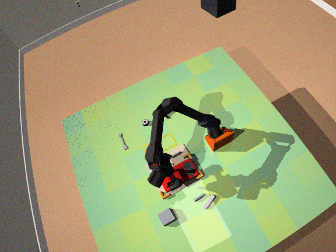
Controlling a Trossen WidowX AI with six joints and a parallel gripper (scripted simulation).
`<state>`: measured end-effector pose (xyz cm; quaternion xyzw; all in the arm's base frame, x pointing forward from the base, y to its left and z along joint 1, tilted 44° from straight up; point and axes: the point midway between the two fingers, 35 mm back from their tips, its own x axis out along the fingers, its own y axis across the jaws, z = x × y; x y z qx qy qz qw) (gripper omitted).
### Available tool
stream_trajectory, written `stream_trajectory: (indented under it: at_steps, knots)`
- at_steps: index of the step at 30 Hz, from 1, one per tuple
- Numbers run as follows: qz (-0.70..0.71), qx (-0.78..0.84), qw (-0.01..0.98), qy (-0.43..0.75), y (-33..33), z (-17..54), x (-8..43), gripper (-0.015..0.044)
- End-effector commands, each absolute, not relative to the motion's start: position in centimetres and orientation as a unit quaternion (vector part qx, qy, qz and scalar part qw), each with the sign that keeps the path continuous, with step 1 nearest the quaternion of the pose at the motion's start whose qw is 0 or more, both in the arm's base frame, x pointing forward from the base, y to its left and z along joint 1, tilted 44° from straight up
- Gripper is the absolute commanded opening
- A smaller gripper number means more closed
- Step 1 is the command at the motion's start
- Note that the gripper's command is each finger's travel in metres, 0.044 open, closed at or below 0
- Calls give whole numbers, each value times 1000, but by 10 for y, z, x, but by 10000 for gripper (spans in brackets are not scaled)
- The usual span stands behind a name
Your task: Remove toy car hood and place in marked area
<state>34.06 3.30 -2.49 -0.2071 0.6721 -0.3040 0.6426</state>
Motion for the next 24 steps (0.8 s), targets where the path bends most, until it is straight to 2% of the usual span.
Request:
stream_trajectory:
  at_steps: [1,24]
  knots:
    - [-304,-211,640,673,29,-28,339,440]
    - [-305,-211,640,673,20,-38,336,440]
